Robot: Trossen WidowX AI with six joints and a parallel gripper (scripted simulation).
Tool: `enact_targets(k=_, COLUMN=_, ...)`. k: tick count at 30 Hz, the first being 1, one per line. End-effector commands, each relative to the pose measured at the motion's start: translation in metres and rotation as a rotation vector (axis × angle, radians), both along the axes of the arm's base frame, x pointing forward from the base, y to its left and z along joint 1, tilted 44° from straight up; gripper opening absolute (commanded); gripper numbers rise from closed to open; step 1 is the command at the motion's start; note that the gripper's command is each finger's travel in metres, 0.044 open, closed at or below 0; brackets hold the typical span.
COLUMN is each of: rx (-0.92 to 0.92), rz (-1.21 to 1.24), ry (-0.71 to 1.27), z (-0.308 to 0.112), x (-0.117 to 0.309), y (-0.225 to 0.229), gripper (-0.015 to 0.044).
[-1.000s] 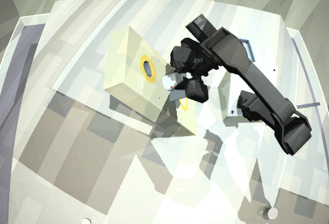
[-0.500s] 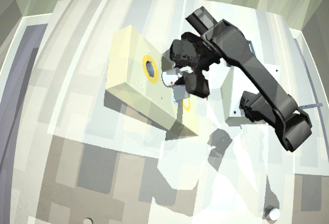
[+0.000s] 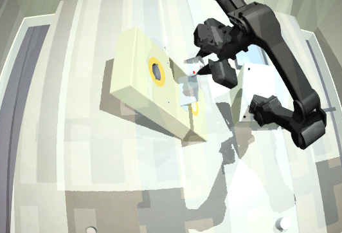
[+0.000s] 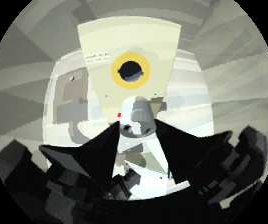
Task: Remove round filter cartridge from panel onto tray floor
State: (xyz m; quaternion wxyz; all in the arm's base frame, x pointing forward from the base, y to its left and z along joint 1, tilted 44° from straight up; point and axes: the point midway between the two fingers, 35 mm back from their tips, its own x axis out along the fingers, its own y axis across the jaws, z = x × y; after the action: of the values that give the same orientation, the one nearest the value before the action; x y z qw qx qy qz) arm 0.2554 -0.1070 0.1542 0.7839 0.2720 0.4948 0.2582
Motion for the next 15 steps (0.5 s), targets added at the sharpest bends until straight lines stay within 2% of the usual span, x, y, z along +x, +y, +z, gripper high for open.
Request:
enact_targets(k=1, rx=0.000, rz=0.005, ry=-0.002, z=0.007, x=-0.005, y=-0.009, gripper=0.0000)
enact_targets(k=15, rx=-0.005, rz=0.005, ry=-0.005, z=-0.045, x=0.010, y=-0.054, gripper=0.0000)
